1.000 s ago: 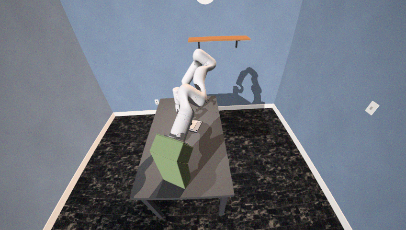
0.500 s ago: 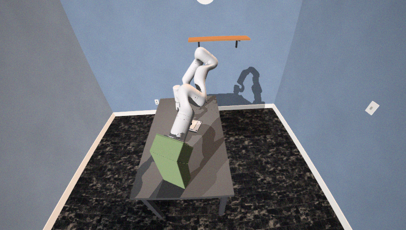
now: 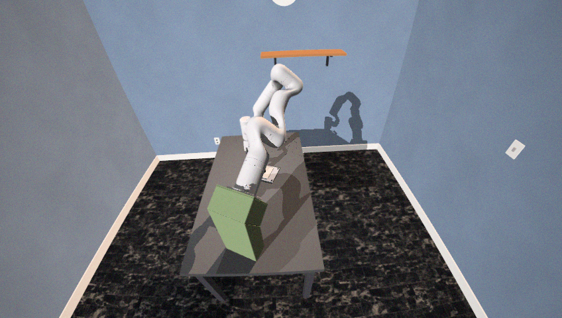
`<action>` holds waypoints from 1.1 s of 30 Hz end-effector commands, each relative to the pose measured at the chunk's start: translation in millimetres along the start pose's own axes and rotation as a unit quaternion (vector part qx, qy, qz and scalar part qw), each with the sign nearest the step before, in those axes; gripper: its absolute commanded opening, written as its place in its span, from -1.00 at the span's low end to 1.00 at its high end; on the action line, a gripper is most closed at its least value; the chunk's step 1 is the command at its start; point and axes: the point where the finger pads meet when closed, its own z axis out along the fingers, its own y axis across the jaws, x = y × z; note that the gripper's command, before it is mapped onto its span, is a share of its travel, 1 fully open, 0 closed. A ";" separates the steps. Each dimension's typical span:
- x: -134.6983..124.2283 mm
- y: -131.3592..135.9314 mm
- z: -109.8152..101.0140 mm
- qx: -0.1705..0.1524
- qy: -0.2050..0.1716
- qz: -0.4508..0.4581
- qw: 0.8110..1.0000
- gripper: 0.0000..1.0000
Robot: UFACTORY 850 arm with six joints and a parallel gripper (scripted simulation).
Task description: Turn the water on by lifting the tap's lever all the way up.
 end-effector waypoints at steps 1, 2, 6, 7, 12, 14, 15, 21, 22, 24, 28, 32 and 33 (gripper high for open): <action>0.0 -0.1 -0.3 0.000 0.000 0.000 1.000 -1.00; 0.0 -0.1 -0.3 0.000 0.000 0.000 1.000 -1.00; 0.0 -0.1 -0.3 0.000 0.000 0.000 1.000 -1.00; 0.0 -0.1 -0.3 0.000 0.000 0.000 1.000 -1.00; 1.5 -0.1 -2.7 0.000 0.000 0.000 1.000 -1.00; 1.5 -0.1 -2.7 0.000 0.000 0.000 1.000 -1.00; 1.5 -0.1 -2.7 0.000 0.000 0.000 1.000 -1.00; 1.5 -0.1 -2.7 0.000 0.000 0.000 1.000 -1.00; 1.5 -0.1 -2.7 0.000 0.000 0.000 1.000 0.50; 1.5 -0.1 -2.7 0.000 0.000 0.000 1.000 0.50; 1.5 -0.1 -2.7 0.000 0.000 0.000 1.000 0.50; 1.5 -0.1 -2.7 0.000 0.000 0.000 1.000 0.50; 1.5 -0.1 -2.7 0.000 0.000 0.000 1.000 0.50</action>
